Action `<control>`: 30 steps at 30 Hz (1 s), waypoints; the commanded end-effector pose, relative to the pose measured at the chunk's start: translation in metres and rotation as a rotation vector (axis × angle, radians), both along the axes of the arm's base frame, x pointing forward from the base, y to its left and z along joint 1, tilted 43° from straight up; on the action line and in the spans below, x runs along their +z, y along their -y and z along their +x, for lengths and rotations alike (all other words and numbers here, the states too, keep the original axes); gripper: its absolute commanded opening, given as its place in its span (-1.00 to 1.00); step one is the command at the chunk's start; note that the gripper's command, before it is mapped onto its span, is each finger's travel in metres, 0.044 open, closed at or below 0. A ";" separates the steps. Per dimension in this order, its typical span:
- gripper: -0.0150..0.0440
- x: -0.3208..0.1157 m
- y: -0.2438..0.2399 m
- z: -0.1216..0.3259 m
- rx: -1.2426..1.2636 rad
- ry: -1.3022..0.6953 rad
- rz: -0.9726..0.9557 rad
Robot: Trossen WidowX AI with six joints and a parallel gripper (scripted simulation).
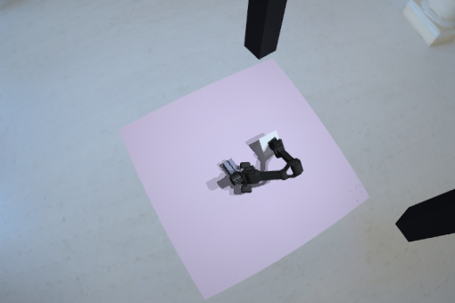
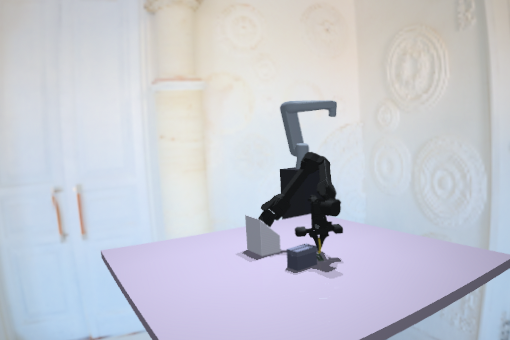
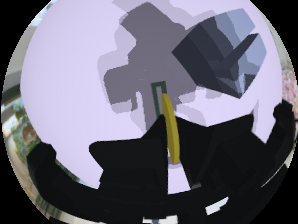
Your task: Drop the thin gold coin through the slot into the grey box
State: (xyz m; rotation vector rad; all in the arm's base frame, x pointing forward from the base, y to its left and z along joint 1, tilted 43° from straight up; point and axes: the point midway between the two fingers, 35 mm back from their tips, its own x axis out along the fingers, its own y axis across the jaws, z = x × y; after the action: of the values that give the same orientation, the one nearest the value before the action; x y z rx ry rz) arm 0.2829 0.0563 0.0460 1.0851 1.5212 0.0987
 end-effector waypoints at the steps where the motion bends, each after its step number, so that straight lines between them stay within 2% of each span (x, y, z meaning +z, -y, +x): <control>1: -0.49 0.008 0.007 0.000 0.004 0.006 -0.003; 30: -0.49 0.054 0.048 -0.013 -0.014 -0.011 0.004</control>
State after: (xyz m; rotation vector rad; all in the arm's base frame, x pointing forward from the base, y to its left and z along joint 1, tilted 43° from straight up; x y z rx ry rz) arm 0.2715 0.0106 0.0982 1.0903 1.5183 0.0992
